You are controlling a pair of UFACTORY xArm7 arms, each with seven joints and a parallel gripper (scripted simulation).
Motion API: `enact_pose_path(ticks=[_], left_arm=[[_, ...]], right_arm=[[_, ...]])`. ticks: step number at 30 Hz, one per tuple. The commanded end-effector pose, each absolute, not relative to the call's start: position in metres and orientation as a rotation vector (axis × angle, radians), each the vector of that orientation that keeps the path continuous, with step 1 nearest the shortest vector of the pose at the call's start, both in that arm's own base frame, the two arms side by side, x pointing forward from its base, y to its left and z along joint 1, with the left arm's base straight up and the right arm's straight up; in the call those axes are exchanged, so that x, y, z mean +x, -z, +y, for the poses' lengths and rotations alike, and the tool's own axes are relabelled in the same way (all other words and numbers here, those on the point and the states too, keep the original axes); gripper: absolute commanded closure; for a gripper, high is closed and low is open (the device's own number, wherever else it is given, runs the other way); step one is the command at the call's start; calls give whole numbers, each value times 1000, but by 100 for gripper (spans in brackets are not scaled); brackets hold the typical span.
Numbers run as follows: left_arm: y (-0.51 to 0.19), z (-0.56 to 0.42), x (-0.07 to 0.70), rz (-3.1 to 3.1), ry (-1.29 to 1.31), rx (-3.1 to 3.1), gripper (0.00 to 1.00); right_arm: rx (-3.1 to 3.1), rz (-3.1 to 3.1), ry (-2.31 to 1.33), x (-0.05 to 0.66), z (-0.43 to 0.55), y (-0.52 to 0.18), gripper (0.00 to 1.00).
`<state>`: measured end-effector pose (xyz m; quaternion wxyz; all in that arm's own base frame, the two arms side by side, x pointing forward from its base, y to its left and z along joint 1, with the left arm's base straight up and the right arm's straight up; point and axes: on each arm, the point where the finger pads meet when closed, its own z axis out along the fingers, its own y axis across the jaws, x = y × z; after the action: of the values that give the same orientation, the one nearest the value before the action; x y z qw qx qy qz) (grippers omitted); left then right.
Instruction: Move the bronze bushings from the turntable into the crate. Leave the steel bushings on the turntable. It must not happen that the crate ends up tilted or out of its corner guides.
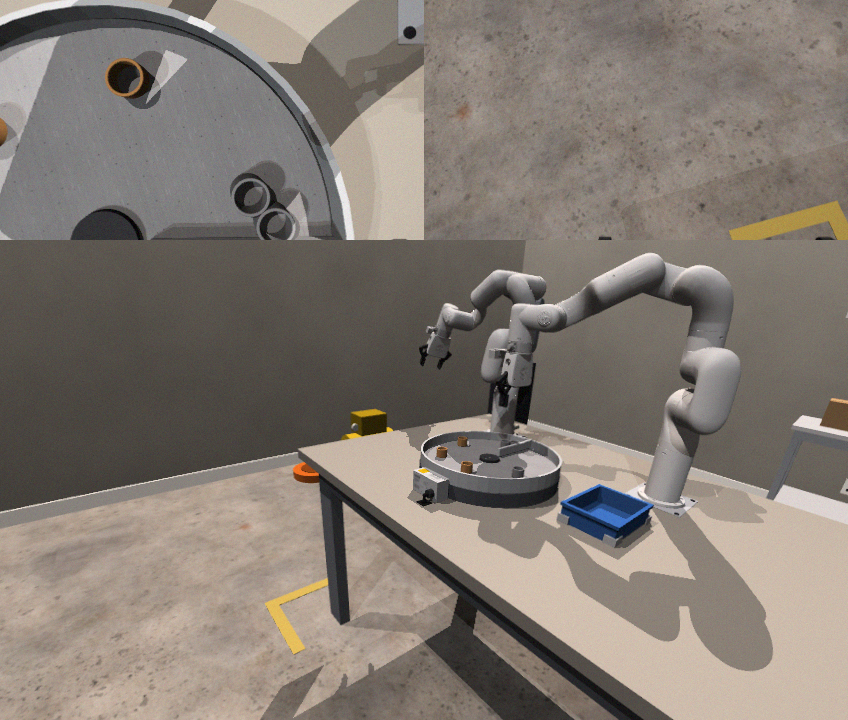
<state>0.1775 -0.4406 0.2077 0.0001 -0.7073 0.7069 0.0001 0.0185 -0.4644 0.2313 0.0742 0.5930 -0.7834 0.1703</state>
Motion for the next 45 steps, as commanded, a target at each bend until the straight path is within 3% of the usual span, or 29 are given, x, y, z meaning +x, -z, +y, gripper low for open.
enact_pose_path(ticks=[1, 18, 34, 35, 45], left_arm=[[-209, -442, 178, 2222, 6, -2223, 0], [-209, -442, 178, 2222, 6, -2223, 0], [-209, -442, 178, 2222, 6, -2223, 0], [-209, -442, 178, 2222, 6, -2223, 87], [-209, -442, 178, 2222, 6, -2223, 87]], right_arm=[[1919, -2318, -379, 20, -451, -235, 0], [2201, -2219, -54, 10, -408, -247, 0], [2240, -2202, 0, 7, -400, -250, 0], [2240, -2202, 0, 7, -400, -250, 0], [2240, -2202, 0, 7, -400, -250, 0]])
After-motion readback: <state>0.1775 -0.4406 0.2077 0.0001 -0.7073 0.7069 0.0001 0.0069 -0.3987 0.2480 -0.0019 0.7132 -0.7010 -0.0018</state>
